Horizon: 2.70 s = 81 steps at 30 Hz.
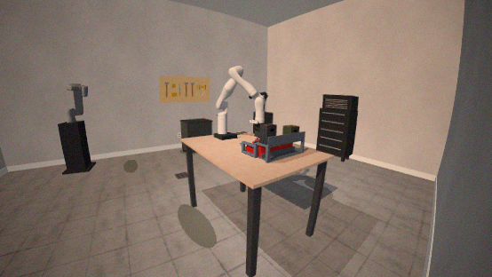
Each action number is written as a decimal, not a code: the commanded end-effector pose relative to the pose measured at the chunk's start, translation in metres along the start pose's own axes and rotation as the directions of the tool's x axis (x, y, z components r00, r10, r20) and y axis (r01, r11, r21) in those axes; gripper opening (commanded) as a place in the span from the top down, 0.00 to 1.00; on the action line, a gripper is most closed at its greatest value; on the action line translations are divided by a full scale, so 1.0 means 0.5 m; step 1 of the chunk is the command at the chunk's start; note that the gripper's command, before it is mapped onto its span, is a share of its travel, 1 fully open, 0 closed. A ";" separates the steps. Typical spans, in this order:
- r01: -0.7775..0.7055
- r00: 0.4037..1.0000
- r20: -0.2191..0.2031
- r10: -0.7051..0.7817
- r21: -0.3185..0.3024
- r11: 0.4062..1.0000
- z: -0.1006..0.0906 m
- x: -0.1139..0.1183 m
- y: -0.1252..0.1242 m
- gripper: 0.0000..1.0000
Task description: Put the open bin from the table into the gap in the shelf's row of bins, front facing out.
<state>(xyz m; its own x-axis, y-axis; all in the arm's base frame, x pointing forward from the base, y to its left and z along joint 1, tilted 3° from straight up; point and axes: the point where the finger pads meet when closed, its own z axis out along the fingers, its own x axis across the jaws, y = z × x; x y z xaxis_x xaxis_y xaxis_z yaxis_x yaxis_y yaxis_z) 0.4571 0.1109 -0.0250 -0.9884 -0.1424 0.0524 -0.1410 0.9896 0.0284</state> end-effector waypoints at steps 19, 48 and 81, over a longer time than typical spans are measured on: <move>0.000 1.000 0.004 0.000 -0.001 1.000 -0.002 -0.021 0.000 1.00; 0.000 1.000 0.004 0.000 -0.001 1.000 -0.002 -0.057 0.000 1.00; 0.000 1.000 0.004 0.000 -0.001 1.000 -0.002 -0.095 0.000 1.00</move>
<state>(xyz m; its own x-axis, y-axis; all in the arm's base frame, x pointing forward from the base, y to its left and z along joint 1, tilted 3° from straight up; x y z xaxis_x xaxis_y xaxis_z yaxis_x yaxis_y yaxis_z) 0.5017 0.1172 -0.0271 -0.9884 -0.1426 0.0526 -0.1413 0.9896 0.0283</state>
